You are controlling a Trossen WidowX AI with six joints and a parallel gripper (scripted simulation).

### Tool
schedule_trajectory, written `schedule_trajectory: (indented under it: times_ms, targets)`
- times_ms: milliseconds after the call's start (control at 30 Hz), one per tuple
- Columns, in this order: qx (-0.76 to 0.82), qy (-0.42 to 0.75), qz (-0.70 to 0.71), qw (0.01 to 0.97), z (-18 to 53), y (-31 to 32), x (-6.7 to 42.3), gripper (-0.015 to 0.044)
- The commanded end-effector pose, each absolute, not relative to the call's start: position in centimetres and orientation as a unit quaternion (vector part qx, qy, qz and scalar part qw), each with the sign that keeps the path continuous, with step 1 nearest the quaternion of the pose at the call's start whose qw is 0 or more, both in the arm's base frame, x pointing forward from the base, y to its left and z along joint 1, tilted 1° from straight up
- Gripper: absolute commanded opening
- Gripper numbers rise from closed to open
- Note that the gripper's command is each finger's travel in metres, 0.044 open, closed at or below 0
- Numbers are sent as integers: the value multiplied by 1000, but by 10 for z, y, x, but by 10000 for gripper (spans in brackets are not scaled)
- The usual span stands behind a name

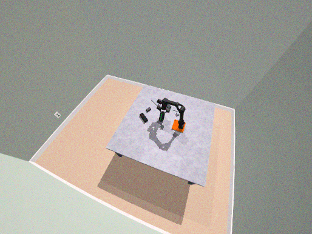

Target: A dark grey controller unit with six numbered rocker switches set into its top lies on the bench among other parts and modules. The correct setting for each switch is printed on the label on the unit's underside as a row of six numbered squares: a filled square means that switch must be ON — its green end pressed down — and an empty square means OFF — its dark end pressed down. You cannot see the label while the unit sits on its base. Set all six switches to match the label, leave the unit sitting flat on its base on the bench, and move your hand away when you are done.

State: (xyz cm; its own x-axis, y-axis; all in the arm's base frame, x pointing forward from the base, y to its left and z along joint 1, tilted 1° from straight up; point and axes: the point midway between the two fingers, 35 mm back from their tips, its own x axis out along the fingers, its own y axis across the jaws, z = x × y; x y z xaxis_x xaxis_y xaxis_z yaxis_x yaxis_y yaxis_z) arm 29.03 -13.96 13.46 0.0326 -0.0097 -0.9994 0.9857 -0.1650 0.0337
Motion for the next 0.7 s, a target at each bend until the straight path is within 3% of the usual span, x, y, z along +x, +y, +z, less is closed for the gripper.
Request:
schedule_trajectory:
  times_ms: [0, 667]
  targets:
    - [542, 456, -533, 463, 127, -140, 289, 336]
    - [541, 456, -534, 463, 117, -151, 287, 336]
